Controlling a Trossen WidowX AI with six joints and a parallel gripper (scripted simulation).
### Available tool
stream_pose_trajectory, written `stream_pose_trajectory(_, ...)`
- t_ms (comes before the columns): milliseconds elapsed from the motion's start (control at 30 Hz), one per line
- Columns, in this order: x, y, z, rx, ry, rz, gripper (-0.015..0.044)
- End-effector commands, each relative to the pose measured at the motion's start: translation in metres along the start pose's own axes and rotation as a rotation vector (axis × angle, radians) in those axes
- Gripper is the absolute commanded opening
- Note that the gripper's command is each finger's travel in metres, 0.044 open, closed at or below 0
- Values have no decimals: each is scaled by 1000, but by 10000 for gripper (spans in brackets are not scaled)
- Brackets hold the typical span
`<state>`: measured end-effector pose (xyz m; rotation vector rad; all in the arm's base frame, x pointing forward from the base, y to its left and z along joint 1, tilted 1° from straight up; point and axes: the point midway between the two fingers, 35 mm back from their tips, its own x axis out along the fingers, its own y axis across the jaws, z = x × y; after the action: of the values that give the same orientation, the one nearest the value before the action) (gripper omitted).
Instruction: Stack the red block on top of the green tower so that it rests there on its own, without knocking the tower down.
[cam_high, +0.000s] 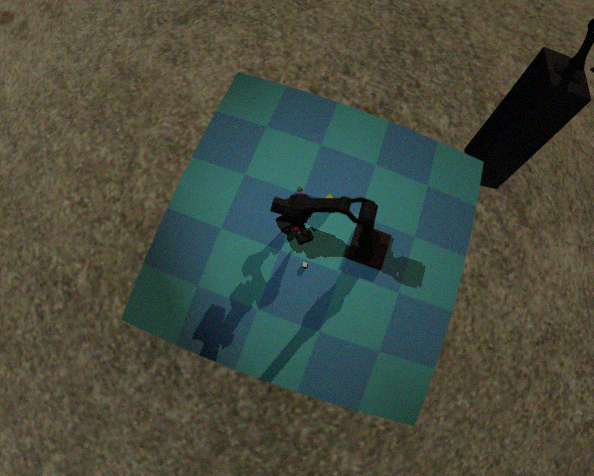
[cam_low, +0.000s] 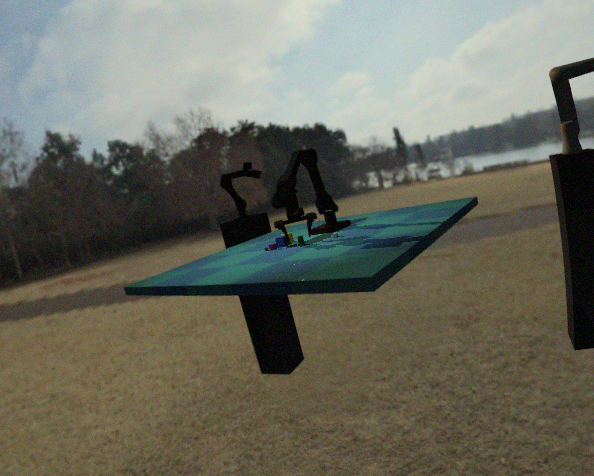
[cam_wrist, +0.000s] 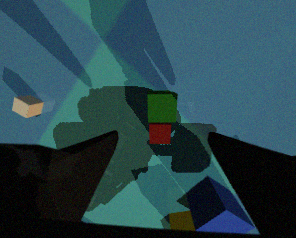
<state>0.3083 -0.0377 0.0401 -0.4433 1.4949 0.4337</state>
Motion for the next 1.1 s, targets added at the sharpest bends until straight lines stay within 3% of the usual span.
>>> stream_pose_trajectory(0, 9, 1, -1, 0, 2, 6, 440)
stream_pose_trajectory(800, 20, 2, -1, 0, 2, 6, 440)
stream_pose_trajectory(1067, 20, 2, -1, 0, 2, 6, 230)
